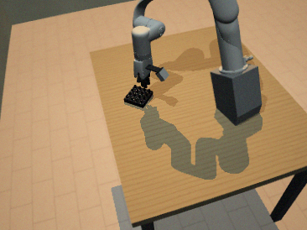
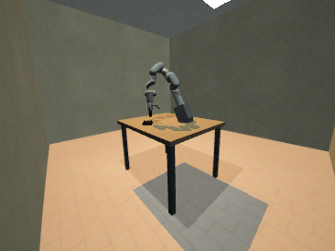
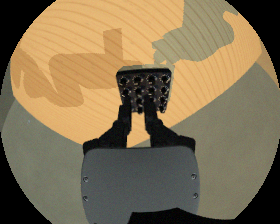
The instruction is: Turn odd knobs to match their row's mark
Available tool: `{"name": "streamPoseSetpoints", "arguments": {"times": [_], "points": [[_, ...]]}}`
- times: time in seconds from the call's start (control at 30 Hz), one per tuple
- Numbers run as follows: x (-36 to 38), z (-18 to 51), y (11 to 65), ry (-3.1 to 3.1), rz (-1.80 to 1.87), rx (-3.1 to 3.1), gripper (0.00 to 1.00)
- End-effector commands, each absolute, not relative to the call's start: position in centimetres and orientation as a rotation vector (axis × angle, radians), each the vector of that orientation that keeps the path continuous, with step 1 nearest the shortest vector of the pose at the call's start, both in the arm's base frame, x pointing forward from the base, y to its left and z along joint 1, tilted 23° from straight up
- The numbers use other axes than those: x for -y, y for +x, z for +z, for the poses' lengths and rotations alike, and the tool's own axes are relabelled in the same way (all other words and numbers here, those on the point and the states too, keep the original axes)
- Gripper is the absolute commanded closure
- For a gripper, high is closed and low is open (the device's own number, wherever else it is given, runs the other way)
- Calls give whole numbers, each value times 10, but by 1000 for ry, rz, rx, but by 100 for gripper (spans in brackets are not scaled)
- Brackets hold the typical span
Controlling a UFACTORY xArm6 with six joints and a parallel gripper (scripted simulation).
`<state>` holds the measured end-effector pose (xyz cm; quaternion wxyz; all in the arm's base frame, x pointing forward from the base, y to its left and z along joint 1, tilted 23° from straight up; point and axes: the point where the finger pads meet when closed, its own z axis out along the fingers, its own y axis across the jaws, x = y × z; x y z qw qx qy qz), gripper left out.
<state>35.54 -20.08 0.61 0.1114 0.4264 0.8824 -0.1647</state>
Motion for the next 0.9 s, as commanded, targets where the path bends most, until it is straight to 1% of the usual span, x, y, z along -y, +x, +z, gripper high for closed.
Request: {"name": "streamPoseSetpoints", "arguments": {"times": [0.0, 0.87], "points": [[201, 7, 356, 1251, -483, -2589, 81], [209, -13, 357, 1251, -483, -2588, 81]]}}
